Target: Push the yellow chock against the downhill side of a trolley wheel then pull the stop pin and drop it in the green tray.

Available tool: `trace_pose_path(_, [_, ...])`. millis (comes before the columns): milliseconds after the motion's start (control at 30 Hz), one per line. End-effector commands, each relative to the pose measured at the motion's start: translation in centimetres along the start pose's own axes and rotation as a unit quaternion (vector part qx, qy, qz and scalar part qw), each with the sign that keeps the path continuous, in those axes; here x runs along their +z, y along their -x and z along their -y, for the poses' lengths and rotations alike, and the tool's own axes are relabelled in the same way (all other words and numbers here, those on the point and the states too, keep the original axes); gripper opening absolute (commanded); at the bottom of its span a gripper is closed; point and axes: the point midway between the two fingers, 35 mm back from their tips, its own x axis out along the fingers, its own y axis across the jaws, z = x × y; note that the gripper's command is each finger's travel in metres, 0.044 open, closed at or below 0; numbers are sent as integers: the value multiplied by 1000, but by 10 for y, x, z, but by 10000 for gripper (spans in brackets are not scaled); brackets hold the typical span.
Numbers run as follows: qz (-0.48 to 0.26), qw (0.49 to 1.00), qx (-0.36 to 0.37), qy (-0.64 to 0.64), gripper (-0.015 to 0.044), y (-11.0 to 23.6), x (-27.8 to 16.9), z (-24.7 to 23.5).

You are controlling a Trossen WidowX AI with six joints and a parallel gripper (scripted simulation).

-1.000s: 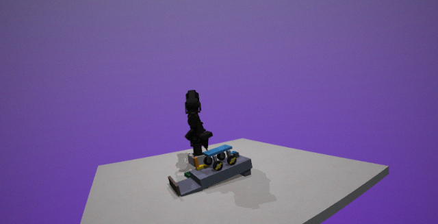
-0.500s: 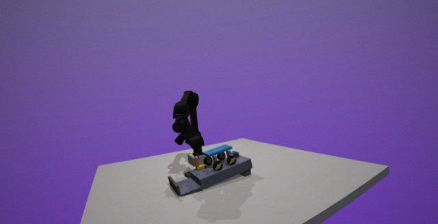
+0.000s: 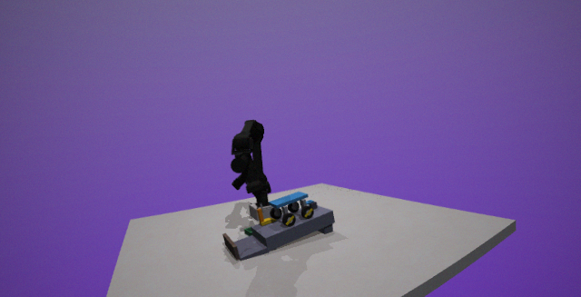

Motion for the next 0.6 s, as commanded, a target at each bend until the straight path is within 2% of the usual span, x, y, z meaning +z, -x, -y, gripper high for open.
trace_pose_path(0, [10, 999, 3, -49, 0, -1, -1, 2])
trace_pose_path(567, [54, 953, 31, -295, 0, -2, -4, 3])
